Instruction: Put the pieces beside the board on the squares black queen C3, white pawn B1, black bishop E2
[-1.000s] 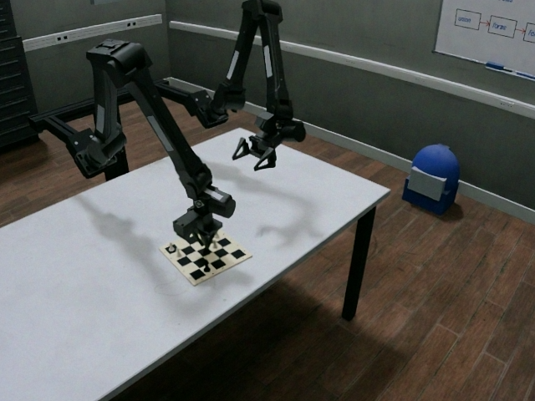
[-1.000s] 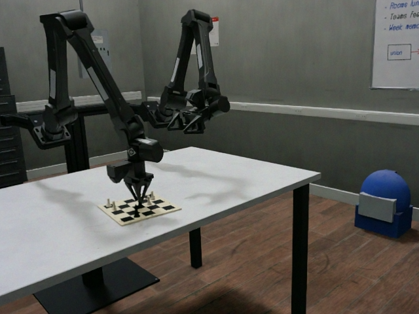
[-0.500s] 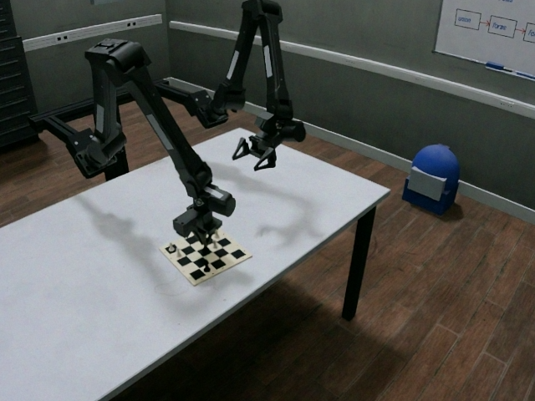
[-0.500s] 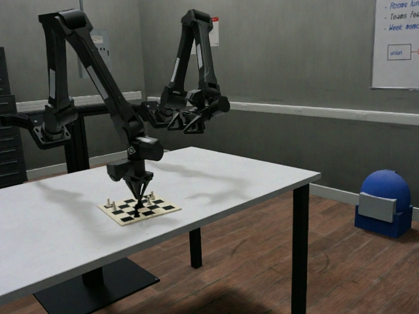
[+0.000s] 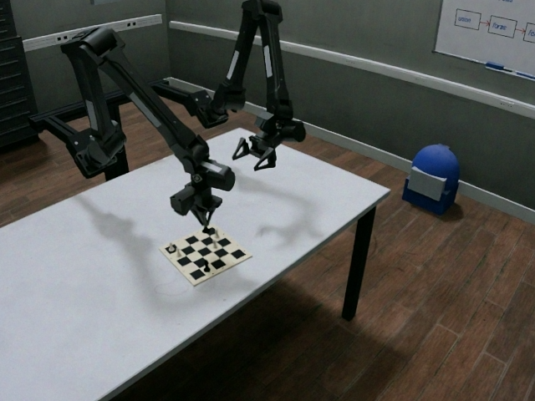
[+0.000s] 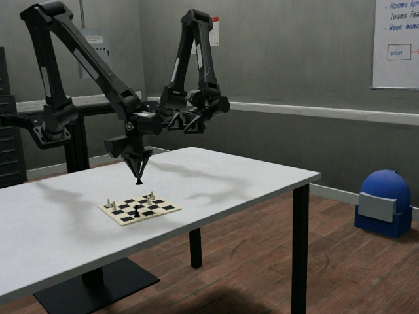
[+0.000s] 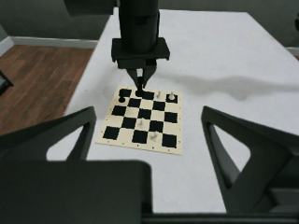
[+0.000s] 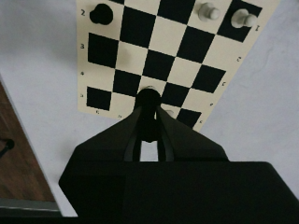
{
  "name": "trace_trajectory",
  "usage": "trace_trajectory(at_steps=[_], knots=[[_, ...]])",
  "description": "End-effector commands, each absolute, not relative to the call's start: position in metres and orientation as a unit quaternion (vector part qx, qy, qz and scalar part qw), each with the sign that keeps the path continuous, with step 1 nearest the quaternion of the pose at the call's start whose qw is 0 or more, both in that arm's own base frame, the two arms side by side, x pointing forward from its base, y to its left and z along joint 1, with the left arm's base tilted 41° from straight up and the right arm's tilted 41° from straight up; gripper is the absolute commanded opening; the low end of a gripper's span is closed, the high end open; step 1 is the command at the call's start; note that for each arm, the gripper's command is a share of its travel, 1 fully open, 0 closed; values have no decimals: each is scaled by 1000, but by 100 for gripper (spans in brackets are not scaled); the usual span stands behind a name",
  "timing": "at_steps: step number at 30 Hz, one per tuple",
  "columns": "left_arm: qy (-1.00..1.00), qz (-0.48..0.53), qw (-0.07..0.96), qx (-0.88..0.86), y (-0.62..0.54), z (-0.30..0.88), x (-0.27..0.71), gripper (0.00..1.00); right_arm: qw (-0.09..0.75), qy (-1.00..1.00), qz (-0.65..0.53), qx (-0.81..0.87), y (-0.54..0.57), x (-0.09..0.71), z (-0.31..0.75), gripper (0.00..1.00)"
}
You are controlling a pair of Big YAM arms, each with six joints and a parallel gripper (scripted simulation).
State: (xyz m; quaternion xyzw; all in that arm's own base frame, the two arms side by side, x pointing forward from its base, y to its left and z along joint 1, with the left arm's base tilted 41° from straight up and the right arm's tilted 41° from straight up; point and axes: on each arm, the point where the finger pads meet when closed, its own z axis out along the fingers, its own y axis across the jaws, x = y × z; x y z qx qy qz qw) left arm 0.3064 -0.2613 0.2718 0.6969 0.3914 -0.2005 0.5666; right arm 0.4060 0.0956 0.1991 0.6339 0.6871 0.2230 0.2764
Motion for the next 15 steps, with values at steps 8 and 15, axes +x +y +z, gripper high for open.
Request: trace_trajectory(at_steps=[8, 15], knots=[[367, -185, 584, 699, -264, 299, 312, 100, 274, 695, 209, 631, 90, 419, 179, 5], [367, -185, 584, 699, -264, 299, 312, 100, 271, 696, 203, 633, 85, 435, 150, 5]])
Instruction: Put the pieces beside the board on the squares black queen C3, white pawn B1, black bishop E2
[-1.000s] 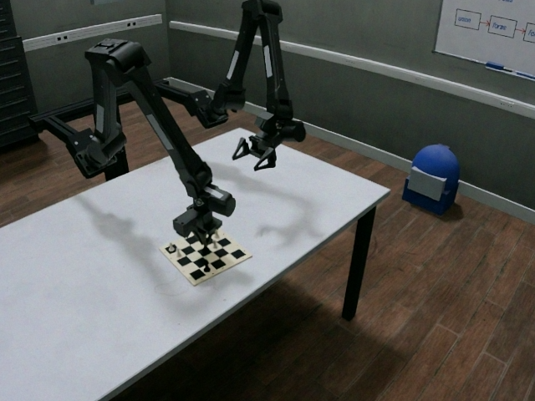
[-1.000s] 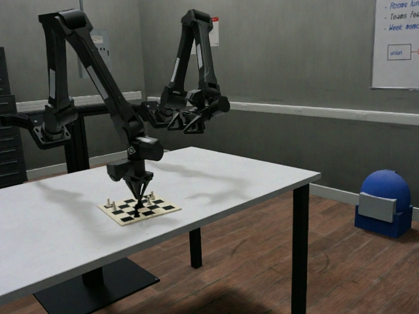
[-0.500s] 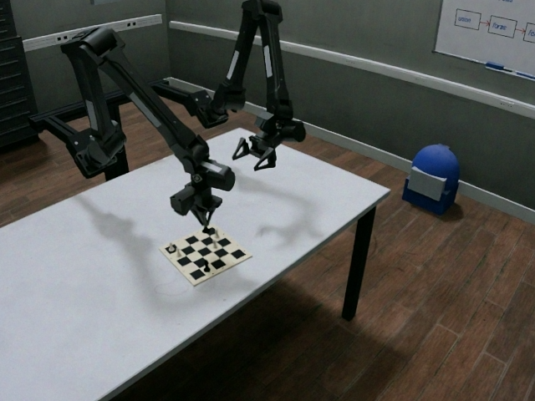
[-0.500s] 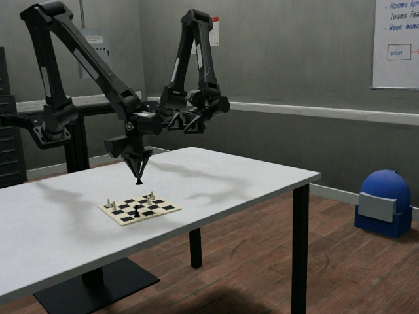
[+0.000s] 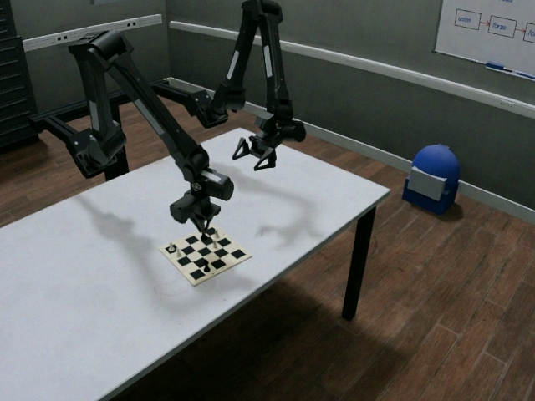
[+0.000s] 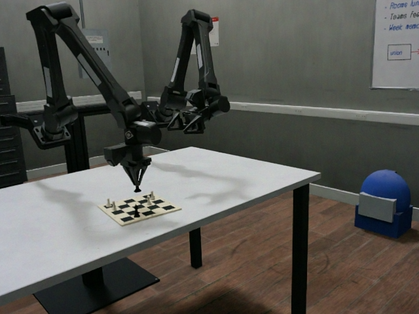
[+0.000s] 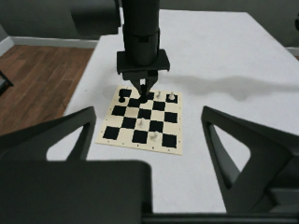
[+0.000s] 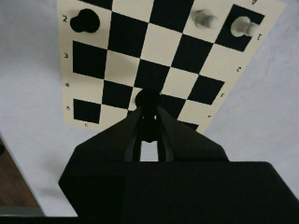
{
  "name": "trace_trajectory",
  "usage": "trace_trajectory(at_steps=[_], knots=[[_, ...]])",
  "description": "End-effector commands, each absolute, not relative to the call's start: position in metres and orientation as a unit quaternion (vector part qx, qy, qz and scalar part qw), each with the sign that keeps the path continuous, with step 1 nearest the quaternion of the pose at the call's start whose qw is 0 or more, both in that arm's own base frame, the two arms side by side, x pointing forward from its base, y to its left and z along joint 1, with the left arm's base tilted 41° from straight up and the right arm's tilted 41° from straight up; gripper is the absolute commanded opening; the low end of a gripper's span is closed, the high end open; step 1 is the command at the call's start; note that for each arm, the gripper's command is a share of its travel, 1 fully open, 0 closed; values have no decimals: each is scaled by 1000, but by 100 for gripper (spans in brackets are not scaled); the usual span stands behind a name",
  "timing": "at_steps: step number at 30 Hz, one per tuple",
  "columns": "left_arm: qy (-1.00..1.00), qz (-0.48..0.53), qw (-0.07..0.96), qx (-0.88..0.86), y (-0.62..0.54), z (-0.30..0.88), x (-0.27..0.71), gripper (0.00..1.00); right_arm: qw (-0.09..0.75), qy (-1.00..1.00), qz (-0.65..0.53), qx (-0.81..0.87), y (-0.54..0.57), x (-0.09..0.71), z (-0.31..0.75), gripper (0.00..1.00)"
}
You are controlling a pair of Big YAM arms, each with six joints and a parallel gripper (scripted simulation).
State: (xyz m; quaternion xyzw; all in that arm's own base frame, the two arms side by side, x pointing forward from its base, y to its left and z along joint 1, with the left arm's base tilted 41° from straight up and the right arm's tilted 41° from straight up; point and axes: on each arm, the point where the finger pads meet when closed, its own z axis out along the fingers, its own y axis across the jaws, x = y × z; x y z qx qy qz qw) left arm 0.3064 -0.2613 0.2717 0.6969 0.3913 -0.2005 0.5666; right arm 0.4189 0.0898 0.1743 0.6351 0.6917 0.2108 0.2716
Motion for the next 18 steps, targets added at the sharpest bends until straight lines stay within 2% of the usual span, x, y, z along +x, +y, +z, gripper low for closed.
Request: trace_trajectory(at_steps=[1, 18], knots=[[367, -185, 584, 699, -264, 299, 312, 100, 270, 697, 202, 633, 85, 437, 144, 5], [367, -185, 584, 699, -264, 299, 312, 100, 273, 694, 208, 632, 87, 472, 127, 5]])
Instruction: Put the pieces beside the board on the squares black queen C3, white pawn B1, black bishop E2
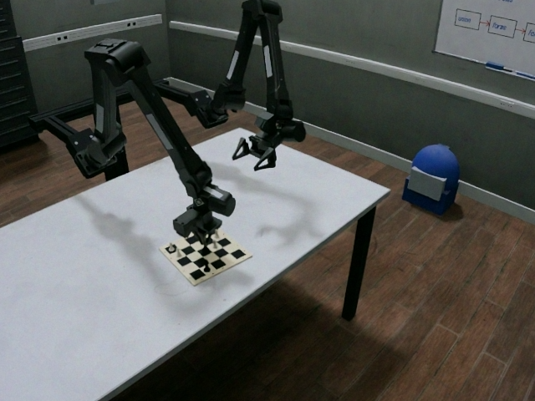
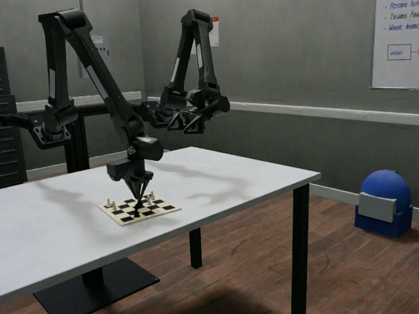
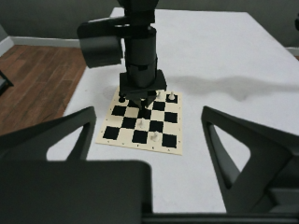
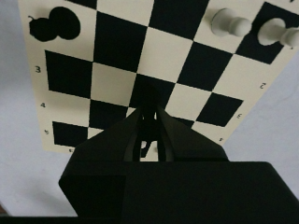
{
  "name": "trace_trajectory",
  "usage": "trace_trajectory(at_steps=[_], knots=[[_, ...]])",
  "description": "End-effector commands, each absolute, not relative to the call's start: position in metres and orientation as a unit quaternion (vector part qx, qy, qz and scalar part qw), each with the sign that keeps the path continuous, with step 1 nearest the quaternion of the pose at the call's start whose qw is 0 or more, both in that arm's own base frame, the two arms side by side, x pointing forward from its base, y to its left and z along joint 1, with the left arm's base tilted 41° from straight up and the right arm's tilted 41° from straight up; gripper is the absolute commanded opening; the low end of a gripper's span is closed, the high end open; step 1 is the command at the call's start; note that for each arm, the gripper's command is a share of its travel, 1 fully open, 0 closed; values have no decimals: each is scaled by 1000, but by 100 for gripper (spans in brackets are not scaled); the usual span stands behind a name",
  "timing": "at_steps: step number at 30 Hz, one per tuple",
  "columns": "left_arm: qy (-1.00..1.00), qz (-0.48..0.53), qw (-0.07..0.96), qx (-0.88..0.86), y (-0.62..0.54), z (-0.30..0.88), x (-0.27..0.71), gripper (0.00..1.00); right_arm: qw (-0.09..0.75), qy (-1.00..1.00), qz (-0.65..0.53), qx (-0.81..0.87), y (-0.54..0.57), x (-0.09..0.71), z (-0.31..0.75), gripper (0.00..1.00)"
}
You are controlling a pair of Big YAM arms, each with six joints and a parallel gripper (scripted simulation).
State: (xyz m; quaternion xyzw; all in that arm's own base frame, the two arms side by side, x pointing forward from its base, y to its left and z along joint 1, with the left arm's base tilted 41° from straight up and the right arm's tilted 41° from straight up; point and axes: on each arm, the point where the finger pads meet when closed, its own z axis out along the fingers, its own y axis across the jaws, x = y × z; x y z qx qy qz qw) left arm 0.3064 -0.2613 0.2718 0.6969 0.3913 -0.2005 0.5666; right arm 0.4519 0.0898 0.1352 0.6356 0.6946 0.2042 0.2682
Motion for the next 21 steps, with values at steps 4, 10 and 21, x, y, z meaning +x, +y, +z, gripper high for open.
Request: trace_trajectory(at_steps=[4, 10, 21], knots=[[367, -185, 584, 699, -264, 299, 312, 100, 275, 694, 215, 629, 91, 454, 132, 5], [367, -185, 584, 699, -264, 299, 312, 100, 274, 693, 213, 632, 90, 457, 133, 17], [367, -185, 584, 699, -264, 299, 312, 100, 271, 693, 216, 632, 99, 446, 164, 51]])
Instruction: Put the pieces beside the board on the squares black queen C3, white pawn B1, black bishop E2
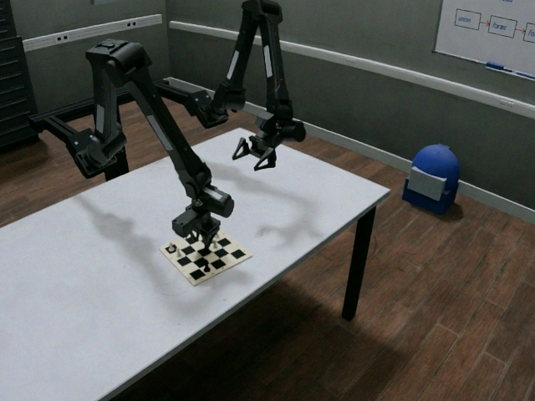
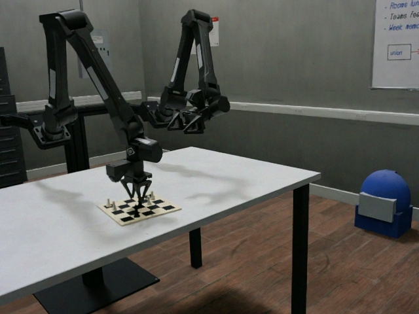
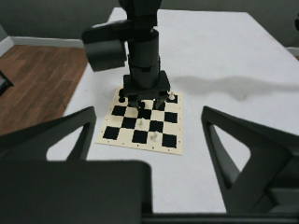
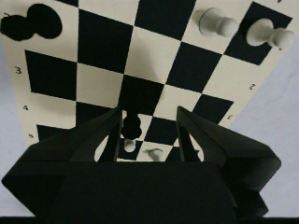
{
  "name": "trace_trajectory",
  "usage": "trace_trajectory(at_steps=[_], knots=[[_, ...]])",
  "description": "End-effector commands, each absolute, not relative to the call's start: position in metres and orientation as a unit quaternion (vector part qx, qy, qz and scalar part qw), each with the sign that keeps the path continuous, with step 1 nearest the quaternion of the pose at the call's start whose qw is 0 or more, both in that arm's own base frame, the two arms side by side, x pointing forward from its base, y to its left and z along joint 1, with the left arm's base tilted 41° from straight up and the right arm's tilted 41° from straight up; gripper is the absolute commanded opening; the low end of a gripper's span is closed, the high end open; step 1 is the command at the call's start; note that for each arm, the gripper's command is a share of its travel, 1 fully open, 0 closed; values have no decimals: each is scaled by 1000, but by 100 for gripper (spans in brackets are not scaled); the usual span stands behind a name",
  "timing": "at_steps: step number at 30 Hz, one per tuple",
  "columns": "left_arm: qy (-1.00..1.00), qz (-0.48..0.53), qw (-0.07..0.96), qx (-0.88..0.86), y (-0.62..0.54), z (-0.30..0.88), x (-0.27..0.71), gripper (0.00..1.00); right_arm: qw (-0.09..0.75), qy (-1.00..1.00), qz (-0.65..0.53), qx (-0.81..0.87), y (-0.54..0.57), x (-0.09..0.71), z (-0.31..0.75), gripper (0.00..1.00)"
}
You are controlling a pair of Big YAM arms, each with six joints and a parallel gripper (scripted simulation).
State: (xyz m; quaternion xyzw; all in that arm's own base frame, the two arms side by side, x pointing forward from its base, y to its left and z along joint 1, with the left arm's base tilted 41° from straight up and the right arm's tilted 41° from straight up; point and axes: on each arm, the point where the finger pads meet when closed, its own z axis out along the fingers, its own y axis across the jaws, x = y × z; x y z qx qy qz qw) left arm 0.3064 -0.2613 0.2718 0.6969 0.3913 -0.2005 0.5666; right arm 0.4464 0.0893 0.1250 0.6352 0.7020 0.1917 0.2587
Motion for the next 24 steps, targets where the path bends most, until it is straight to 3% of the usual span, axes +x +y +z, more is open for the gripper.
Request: trace_trajectory(at_steps=[1, 12, 13, 14, 24], knots=[[367, -185, 584, 699, -264, 299, 312, 100, 271, 693, 216, 632, 99, 446, 164, 51], [367, -185, 584, 699, -264, 299, 312, 100, 281, 687, 230, 630, 100, 421, 206, 51], [367, -185, 584, 699, -264, 299, 312, 100, 282, 693, 223, 625, 97, 421, 199, 60], [367, -185, 584, 699, -264, 299, 312, 100, 286, 701, 219, 616, 97, 422, 199, 60], [367, -185, 584, 699, -264, 299, 312, 100, 382, 743, 161, 526, 90, 432, 209, 60]])
